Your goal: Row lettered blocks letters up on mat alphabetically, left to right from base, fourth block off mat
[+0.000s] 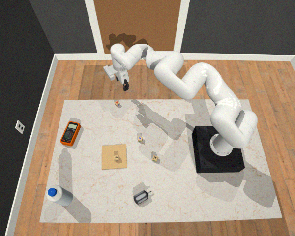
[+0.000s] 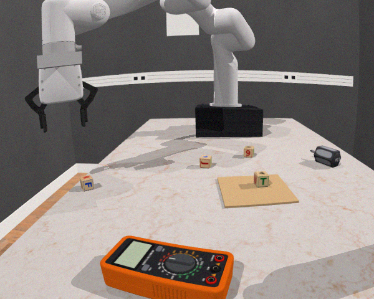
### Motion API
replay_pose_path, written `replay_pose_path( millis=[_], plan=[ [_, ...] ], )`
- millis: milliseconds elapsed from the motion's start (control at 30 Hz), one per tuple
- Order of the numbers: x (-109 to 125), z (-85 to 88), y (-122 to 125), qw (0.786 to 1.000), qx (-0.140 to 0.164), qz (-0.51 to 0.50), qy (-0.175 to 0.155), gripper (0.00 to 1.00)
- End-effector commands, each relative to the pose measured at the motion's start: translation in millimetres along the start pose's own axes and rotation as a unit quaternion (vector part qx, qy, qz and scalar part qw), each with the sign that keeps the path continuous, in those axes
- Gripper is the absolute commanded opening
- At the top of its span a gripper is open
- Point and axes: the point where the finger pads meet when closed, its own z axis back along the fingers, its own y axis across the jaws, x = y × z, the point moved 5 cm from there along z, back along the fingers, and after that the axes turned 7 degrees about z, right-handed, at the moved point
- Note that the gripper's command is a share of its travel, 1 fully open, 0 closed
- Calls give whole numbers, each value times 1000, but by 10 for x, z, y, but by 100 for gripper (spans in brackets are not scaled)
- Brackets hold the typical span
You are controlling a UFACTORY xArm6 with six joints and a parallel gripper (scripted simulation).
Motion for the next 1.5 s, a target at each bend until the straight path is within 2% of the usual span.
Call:
replay_pose_path(
  millis=[0,100,167,200,267,300,600,767,833,867,1133,1333,1400,1433,1467],
  plan=[
    [-4,36,15,1000,3,0,1,100],
    [-72,43,-17,1000,3,10,1,100],
    [-429,78,-207,998,4,61,2,100],
    [-505,86,-252,997,4,73,2,100],
    [-505,86,-252,997,4,73,2,100],
    [-669,101,-355,995,4,98,2,100],
    [-1251,154,-792,982,5,191,2,100],
    [-1545,179,-1067,970,5,243,2,100],
    [-1545,179,-1067,970,5,243,2,100],
    [-1709,192,-1240,962,5,273,2,100],
    [-2090,220,-1715,937,5,350,2,100],
    [-2345,236,-2114,912,4,410,2,100],
    [-2345,236,-2114,912,4,410,2,100],
    [-2454,242,-2313,899,4,438,2,100],
    [-2485,244,-2373,895,4,446,2,100]
  ],
)
